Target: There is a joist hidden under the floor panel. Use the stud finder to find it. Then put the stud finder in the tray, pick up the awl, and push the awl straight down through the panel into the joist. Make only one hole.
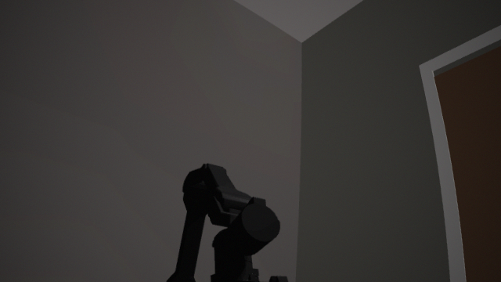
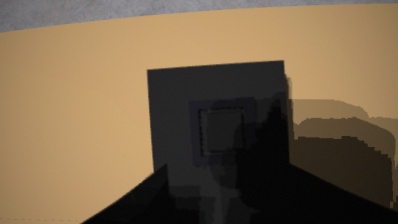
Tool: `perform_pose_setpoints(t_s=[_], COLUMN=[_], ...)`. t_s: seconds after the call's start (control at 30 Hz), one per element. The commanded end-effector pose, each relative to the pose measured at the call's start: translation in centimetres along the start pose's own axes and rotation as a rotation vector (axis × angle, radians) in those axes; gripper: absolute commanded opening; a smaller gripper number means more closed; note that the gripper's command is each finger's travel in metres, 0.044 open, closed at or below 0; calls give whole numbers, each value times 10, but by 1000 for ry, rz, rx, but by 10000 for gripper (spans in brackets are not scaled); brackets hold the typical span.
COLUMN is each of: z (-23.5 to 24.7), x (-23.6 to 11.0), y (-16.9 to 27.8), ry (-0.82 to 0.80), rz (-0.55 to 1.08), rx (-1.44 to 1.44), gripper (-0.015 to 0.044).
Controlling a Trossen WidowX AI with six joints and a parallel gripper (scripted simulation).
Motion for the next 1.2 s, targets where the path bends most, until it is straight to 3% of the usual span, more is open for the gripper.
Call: perform_pose_setpoints(t_s=[0.0,1.17], z=[9,81], x=[0,0], y=[0,-17], ry=[-1,-9], rz=[2,1], rx=[3,5], gripper=[0,0])
Point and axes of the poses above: the point midway between the two fingers, 35 mm back from their tips, its own x axis out along the fingers, its own z axis across the jaws, y = z × x, the point moved 4 cm from there along -x, back along the fingers, and after that the axes turned 13 degrees about -x, right-handed, at the moved point
